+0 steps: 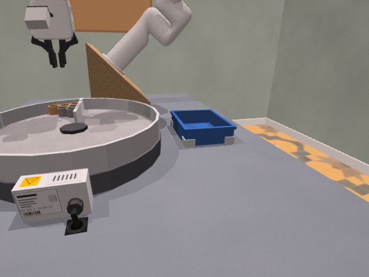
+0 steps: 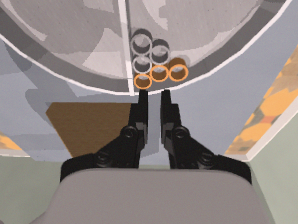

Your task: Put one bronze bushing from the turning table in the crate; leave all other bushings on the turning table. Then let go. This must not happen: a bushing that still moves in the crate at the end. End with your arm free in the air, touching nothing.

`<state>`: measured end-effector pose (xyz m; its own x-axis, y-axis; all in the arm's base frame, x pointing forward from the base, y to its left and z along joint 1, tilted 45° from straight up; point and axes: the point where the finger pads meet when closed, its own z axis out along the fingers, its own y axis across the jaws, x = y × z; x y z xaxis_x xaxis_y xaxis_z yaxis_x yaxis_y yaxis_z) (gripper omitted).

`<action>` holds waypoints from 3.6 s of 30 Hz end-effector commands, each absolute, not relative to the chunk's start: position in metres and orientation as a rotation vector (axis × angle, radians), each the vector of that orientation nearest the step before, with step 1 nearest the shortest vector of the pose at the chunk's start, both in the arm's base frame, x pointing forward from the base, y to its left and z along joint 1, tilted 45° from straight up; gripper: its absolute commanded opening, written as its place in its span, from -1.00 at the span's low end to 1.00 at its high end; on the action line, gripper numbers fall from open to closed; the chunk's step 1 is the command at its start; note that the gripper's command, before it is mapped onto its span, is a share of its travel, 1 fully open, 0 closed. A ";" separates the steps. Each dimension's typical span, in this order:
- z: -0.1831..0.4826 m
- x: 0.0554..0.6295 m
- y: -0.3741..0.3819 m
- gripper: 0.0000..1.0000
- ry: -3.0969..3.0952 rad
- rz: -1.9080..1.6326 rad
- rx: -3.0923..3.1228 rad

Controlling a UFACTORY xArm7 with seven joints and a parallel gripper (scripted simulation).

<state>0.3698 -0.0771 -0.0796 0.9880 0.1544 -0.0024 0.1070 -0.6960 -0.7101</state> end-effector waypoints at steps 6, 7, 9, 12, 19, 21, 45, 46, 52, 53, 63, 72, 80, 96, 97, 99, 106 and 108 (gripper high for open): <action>-0.079 0.371 -0.079 -0.74 -0.184 0.074 -2.351; -0.079 0.371 -0.079 -0.74 -0.188 0.074 -2.352; -0.080 0.371 -0.079 -0.74 -0.202 0.073 -2.354; -0.081 0.370 -0.079 -0.74 -0.242 0.071 -2.361; -0.088 0.368 -0.077 -0.74 -0.442 0.059 -2.387; -0.088 0.368 -0.077 -0.74 -0.442 0.059 -2.387; -0.119 0.355 -0.067 -0.74 -1.349 -0.003 -2.357; -0.121 0.354 -0.067 -0.74 -1.387 -0.006 -2.350; -0.128 0.351 -0.065 -0.74 -1.610 -0.021 -2.299; -0.129 0.351 -0.064 -0.74 -1.646 -0.024 -2.289; -0.140 0.346 -0.061 -0.74 -1.976 -0.044 -2.176; -0.147 0.343 -0.058 -0.74 -2.147 -0.072 -2.101; -0.152 0.343 -0.057 -0.74 -2.276 -0.089 -2.036; -0.153 0.341 -0.056 -0.74 -2.332 -0.087 -2.003; -0.153 0.341 -0.056 -0.74 -2.332 -0.087 -2.003; -0.153 0.341 -0.056 -0.74 -2.332 -0.087 -2.003; -0.153 0.341 -0.056 -0.74 -2.332 -0.087 -2.003; -0.153 0.341 -0.056 -0.73 -2.332 -0.087 -2.003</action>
